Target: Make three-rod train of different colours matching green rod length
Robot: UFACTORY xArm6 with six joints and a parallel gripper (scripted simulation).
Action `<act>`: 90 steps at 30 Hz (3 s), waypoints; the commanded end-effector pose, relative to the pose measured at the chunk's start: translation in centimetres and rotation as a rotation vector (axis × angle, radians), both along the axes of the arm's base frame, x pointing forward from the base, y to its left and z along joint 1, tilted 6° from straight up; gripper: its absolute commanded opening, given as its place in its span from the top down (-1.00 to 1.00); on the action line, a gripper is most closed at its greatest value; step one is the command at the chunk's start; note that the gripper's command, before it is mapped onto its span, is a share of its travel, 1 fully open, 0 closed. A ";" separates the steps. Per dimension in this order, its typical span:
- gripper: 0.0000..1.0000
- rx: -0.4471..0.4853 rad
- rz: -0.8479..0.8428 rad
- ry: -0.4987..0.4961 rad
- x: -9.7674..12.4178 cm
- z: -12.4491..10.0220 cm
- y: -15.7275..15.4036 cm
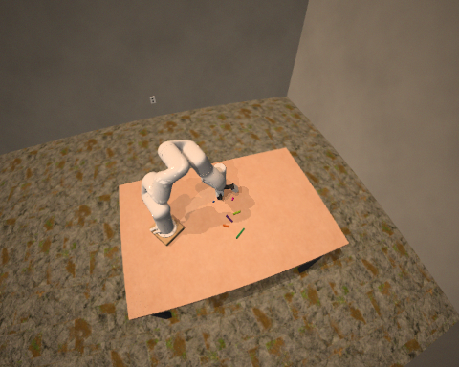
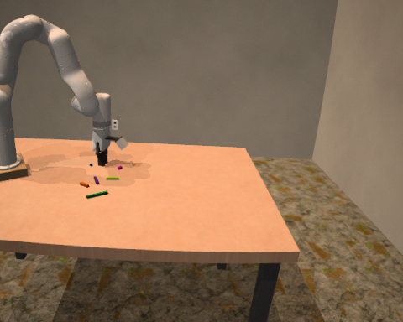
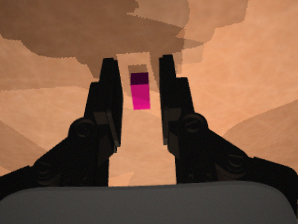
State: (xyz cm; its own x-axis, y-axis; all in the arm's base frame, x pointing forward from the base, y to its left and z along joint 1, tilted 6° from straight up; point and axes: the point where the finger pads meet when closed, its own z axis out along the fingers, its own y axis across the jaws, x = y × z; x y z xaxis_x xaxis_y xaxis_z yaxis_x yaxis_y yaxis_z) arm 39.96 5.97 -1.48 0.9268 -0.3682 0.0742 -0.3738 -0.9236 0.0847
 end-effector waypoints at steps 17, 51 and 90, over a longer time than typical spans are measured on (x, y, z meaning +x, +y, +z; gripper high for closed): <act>0.92 0.001 0.000 -0.004 0.1 0.1 0.0; 0.92 0.001 0.000 -0.004 -0.2 7.3 0.8; 0.92 0.022 -0.540 -0.061 -3.8 10.3 -2.1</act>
State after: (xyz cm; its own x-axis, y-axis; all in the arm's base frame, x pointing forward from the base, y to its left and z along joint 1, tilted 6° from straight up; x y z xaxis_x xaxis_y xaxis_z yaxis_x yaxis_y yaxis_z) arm 36.60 4.33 8.61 0.6691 -0.7377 0.0906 -0.7426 -0.6684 0.0417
